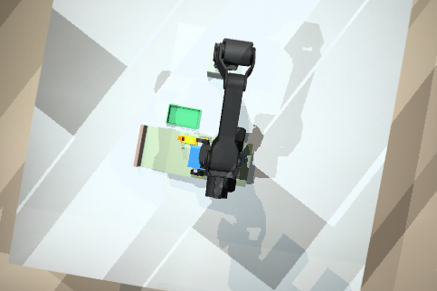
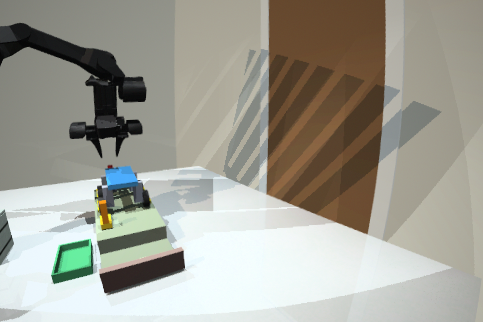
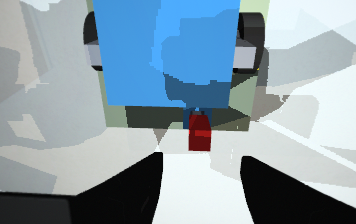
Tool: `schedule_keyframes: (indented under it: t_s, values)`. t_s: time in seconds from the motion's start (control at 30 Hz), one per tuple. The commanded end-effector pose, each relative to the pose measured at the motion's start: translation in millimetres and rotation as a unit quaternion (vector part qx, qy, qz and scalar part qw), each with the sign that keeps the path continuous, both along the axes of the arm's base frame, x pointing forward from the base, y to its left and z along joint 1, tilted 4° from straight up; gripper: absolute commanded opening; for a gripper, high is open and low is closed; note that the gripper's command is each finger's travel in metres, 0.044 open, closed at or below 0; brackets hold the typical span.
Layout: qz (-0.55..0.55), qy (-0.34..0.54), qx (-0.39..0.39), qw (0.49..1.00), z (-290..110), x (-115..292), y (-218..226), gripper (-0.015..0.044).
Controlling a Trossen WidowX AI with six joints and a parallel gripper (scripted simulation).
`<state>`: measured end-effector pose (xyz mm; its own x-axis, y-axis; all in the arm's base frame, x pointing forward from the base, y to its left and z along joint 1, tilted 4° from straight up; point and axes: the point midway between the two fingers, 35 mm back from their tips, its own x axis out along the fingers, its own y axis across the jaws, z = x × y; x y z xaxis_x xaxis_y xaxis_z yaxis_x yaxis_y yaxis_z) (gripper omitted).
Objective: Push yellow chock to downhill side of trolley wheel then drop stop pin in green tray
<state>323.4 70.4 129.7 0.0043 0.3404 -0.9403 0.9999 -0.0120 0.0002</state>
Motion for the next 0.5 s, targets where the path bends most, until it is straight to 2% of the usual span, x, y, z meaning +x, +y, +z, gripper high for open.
schedule_keyframes:
  t_s: [0.0, 0.47]
  values:
    - [0.006, 0.001, 0.002, 1.0, -3.7, -0.1, 2.4, 0.019]
    - [0.006, 0.001, 0.002, 1.0, -23.9, 0.3, 10.0, 0.019]
